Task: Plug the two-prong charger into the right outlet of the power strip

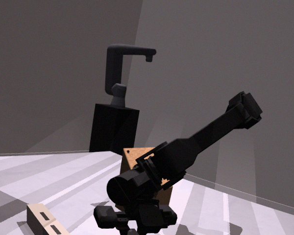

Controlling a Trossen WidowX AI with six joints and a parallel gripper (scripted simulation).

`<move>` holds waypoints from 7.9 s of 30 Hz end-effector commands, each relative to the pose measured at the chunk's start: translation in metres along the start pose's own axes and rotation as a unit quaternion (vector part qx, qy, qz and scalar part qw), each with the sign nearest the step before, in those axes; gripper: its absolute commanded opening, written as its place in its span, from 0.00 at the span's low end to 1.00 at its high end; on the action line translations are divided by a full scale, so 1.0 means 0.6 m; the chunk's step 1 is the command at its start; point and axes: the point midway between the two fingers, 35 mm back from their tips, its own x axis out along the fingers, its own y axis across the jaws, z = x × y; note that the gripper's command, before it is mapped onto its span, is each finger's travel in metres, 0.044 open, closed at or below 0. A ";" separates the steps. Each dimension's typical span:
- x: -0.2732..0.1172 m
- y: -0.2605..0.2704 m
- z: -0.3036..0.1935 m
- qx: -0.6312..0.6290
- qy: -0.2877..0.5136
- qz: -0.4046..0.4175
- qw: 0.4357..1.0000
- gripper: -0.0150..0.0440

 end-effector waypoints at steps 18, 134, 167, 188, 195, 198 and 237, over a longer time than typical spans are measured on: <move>-0.077 -0.006 -0.025 0.006 -0.004 -0.005 1.000 0.25; 0.007 -0.203 -0.160 0.563 -0.009 0.033 0.826 0.25; 0.009 -0.230 -0.153 0.572 -0.010 0.034 0.819 0.25; 0.008 -0.237 -0.150 0.572 -0.010 0.034 0.819 0.25; 0.008 -0.239 -0.149 0.572 -0.010 0.034 0.819 0.25; 0.008 -0.240 -0.149 0.572 -0.010 0.034 0.819 0.25; 0.007 -0.255 -0.143 0.572 -0.010 0.034 0.820 0.25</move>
